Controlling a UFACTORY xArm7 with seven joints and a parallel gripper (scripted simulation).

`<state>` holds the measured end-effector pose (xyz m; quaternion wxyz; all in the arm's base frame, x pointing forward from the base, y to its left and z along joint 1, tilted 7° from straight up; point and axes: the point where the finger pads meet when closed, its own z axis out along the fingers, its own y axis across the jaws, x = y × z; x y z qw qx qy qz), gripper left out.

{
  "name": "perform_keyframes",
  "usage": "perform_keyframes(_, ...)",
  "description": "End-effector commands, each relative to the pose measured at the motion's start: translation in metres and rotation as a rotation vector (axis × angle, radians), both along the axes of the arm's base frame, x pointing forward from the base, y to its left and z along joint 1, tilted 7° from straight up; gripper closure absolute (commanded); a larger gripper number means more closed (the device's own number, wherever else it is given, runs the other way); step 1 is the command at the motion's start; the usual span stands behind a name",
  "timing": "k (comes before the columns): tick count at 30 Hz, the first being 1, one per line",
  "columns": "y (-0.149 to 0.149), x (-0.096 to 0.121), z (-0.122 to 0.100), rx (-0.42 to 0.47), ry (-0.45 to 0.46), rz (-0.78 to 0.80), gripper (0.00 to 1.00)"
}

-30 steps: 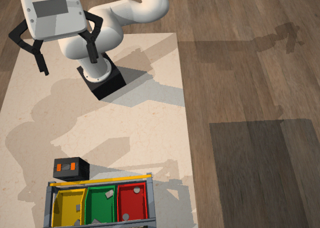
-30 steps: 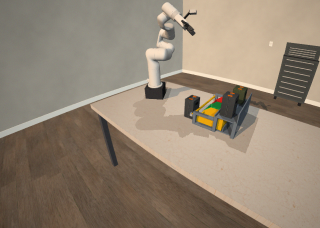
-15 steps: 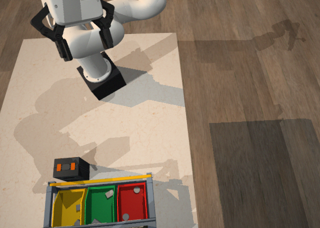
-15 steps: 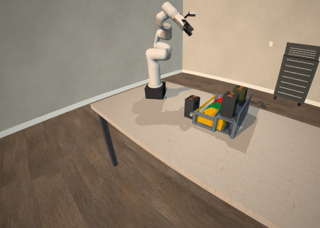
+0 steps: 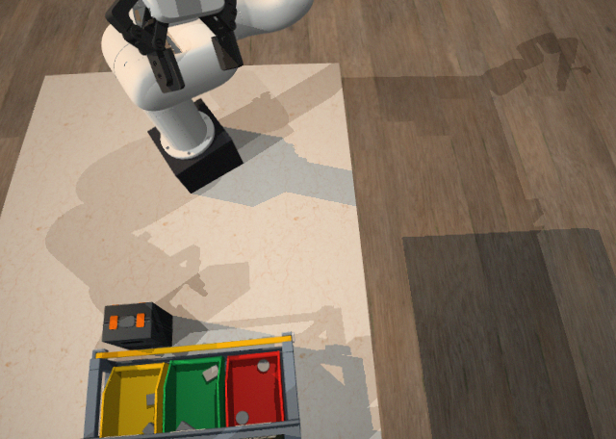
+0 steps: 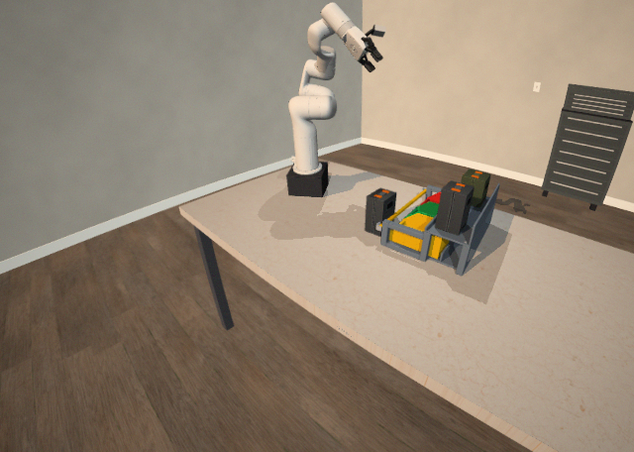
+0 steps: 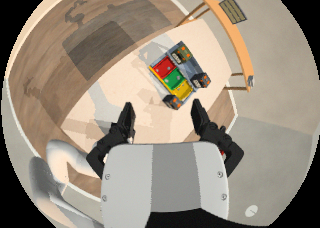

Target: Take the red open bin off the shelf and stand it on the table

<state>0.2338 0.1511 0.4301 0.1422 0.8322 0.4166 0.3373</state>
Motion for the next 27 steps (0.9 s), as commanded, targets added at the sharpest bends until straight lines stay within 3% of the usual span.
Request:
perform_keyframes(1, 0.005, -0.003, -0.001, -0.017, 0.010, 0.021, 0.00)
perform_keyframes(5, 0.005, -0.003, -0.001, -0.017, 0.010, 0.021, 0.00)
perform_keyframes(10, 0.042, -0.033, -0.007, -0.174, 0.074, 0.210, 0.00)
perform_keyframes(22, 0.042, -0.033, -0.007, -0.174, 0.074, 0.210, 0.00)
perform_keyframes(27, 0.080, -0.063, -0.013, -0.330, 0.138, 0.400, 0.00)
